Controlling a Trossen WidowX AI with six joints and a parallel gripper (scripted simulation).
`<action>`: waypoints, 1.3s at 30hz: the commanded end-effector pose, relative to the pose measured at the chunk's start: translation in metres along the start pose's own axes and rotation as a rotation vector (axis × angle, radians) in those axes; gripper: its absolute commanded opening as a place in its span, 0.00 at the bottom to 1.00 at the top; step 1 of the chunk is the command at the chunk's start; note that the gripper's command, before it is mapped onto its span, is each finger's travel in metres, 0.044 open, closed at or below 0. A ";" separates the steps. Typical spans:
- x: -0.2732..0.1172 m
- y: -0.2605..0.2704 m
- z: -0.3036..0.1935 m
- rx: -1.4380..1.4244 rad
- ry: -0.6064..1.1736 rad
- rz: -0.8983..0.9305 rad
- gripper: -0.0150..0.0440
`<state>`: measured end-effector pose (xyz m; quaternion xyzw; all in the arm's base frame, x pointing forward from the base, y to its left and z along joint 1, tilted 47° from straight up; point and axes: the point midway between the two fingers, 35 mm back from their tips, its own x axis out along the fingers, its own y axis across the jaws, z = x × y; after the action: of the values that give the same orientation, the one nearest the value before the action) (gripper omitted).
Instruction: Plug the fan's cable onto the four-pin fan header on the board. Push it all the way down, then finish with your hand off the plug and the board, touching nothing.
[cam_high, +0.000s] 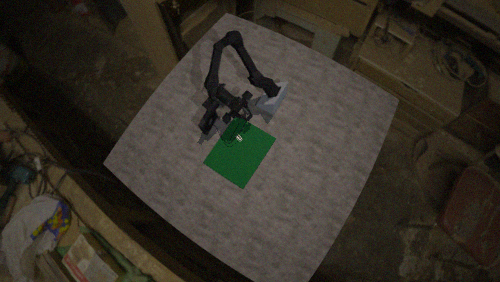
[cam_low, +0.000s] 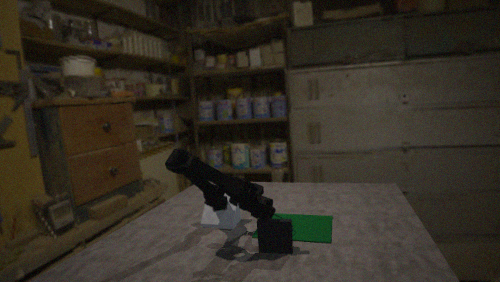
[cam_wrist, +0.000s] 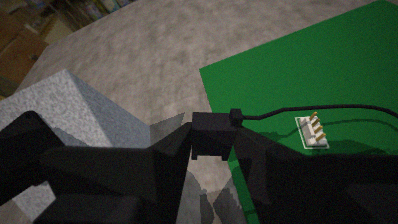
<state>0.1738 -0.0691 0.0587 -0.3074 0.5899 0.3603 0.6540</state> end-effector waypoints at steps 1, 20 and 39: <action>-0.001 0.000 0.000 -0.020 -0.057 -0.023 0.25; -0.016 -0.011 -0.002 -0.111 -0.259 -0.190 0.25; -0.031 -0.017 -0.004 -0.176 -0.346 -0.332 0.25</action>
<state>0.1844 -0.0867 0.0866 -0.3883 0.3798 0.3448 0.7656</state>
